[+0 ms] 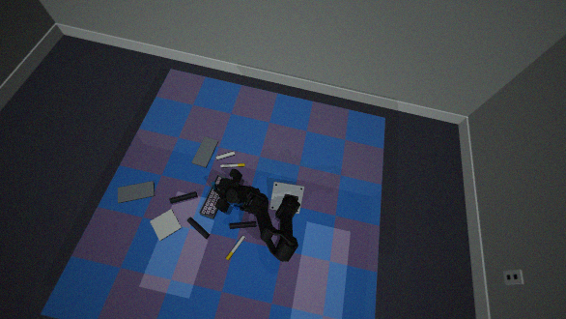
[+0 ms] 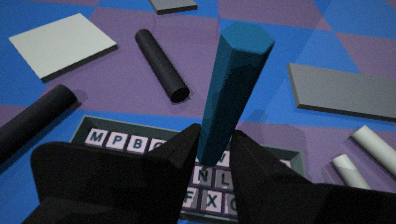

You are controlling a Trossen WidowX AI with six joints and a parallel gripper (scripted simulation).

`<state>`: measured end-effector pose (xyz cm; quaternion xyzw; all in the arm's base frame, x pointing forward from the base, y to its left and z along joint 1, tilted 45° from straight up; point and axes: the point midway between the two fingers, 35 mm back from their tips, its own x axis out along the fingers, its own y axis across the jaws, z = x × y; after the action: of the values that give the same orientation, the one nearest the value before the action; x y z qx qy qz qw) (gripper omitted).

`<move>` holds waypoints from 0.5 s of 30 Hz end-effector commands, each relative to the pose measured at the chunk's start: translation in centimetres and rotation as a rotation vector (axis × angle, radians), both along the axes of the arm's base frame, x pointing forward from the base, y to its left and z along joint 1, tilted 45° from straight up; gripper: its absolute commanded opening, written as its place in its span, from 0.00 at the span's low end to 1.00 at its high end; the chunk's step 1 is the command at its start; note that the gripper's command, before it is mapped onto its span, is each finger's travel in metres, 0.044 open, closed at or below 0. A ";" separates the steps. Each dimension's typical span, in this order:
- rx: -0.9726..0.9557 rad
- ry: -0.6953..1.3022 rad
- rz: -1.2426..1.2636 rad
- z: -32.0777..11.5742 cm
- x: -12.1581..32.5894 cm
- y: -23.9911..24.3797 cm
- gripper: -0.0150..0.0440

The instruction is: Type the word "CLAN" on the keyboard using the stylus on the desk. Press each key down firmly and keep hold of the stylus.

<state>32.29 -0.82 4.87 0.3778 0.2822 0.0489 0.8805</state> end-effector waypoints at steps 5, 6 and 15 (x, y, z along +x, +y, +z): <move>-0.001 0.004 -0.007 -0.4 0.2 -0.2 0.39; -0.001 0.004 -0.007 -0.4 0.2 -0.2 0.39; -0.001 0.004 -0.007 -0.4 0.2 -0.2 0.39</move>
<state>32.48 -0.88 4.66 0.3778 0.2821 0.0488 0.8806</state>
